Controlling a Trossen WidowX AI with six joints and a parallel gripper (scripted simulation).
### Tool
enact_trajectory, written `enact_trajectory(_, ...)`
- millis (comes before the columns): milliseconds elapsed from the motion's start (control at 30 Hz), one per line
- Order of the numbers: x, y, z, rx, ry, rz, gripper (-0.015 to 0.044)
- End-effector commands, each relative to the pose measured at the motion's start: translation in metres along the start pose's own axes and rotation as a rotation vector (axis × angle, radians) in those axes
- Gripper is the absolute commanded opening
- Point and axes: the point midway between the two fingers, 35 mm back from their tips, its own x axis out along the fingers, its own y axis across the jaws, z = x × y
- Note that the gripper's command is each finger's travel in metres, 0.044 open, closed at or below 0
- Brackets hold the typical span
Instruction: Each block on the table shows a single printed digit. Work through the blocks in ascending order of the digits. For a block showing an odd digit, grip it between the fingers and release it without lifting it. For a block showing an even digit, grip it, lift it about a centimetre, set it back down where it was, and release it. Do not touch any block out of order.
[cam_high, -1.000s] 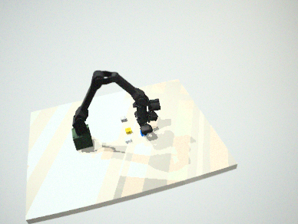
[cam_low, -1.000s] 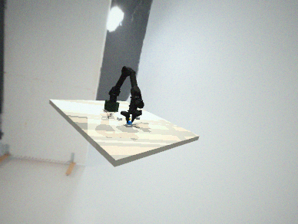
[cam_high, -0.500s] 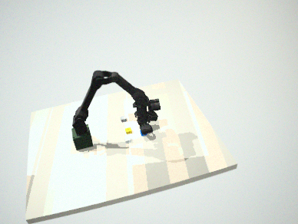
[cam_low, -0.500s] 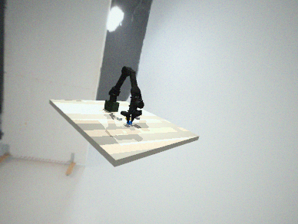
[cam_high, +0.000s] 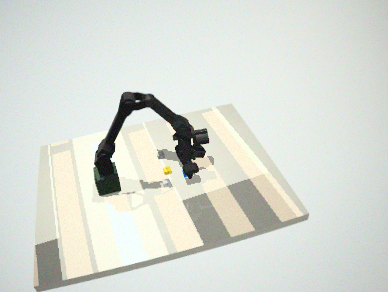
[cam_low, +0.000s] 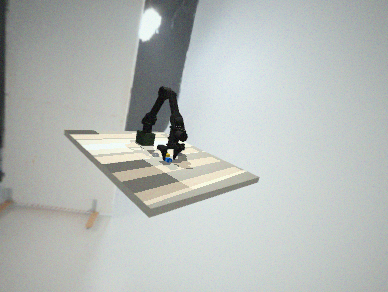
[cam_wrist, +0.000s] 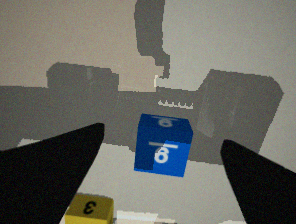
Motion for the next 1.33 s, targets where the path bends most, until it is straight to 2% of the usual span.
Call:
enact_trajectory(0,-0.011,0.0,0.001,-0.003,-0.001,-0.002,0.04)
enact_trajectory(100,-0.036,0.0,0.0,-0.003,-0.001,-0.002,0.04)
enact_trajectory(367,-0.038,0.006,0.0,-0.005,-0.002,-0.003,0.04)
enact_trajectory(667,-0.074,0.127,-0.023,-0.048,-0.02,-0.005,0.04)
enact_trajectory(967,-0.112,0.233,-0.096,-0.014,0.002,0.02,0.04)
enact_trajectory(1100,-0.119,0.249,-0.116,-0.004,0.01,0.023,0.04)
enact_trajectory(1300,-0.119,0.25,-0.116,-0.003,0.01,0.023,0.04)
